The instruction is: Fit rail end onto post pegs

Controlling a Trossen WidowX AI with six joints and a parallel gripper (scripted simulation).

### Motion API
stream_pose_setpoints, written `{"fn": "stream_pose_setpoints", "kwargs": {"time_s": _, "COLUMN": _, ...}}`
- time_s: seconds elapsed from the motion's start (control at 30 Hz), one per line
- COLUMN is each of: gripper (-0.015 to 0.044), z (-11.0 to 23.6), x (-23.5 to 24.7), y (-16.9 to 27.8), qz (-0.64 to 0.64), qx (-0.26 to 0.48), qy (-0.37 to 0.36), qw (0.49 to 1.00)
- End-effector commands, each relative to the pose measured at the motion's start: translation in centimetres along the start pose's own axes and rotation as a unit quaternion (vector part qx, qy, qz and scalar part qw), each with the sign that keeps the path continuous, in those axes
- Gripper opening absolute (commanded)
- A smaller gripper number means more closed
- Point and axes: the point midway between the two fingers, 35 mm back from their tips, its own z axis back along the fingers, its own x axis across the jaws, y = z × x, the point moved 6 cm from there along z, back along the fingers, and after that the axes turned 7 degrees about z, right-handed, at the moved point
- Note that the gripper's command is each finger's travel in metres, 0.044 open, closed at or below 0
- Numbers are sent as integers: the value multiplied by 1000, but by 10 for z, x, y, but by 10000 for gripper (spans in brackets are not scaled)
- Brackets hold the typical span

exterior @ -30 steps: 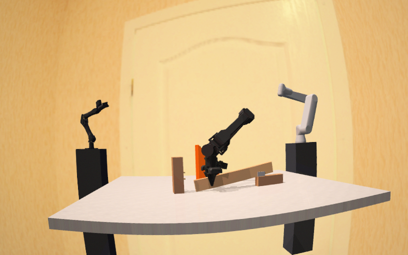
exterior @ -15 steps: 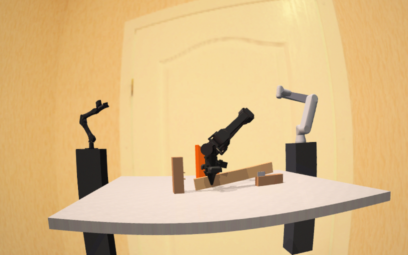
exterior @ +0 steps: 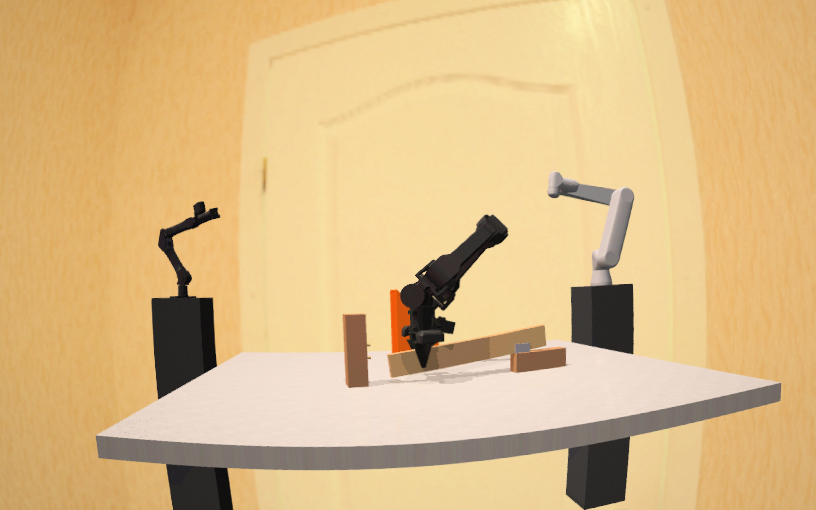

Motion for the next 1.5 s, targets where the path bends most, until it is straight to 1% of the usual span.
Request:
{"fn": "stream_pose_setpoints", "kwargs": {"time_s": 0.0, "gripper": 0, "z": 7, "x": -5, "y": 0, "qz": 2, "qx": 0, "qy": 10, "qw": 1000}}
{"fn": "stream_pose_setpoints", "kwargs": {"time_s": 1.47, "gripper": 0, "z": 29, "x": -4, "y": 0, "qz": 2, "qx": 0, "qy": 10, "qw": 1000}}
